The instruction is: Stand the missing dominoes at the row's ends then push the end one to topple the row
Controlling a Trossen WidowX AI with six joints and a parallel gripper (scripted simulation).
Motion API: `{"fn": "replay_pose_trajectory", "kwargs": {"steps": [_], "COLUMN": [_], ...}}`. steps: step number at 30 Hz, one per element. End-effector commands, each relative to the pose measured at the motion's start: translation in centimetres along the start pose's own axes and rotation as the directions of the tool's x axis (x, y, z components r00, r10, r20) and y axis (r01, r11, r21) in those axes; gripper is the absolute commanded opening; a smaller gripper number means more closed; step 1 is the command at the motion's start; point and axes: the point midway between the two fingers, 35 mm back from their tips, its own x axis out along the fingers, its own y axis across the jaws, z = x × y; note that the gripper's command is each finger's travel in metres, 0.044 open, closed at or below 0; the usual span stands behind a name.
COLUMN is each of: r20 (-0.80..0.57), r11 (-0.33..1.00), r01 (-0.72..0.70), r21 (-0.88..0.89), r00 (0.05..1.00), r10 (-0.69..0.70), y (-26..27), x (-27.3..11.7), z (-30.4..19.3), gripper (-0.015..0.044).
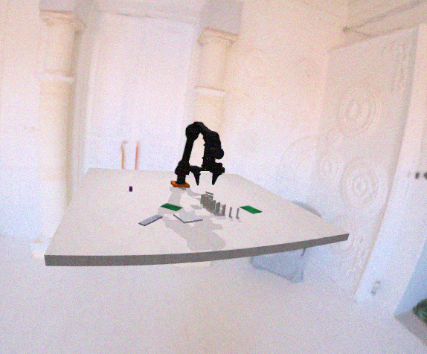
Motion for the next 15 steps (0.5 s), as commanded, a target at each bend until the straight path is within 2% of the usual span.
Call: {"fn": "replay_pose_trajectory", "kwargs": {"steps": [1, 7, 9, 15], "r20": [0.004, 0.004, 0.004, 0.002], "r11": [1.000, 1.000, 0.999, 0.889], "r01": [0.000, 0.000, 0.000, -0.001], "r21": [0.000, 0.000, 0.048, 0.457], "r00": [1.000, 1.000, 1.000, 1.000], "r10": [0.000, 0.000, 0.000, 0.000], "y": [0.1, 0.1, 0.4, 2.8], "x": [-5.5, -5.7, -5.4, -2.8], "z": [-0.8, -0.8, -1.1, -4.6], "gripper": [0.0440, 0.0440, 0.0387, 0.0230]}}
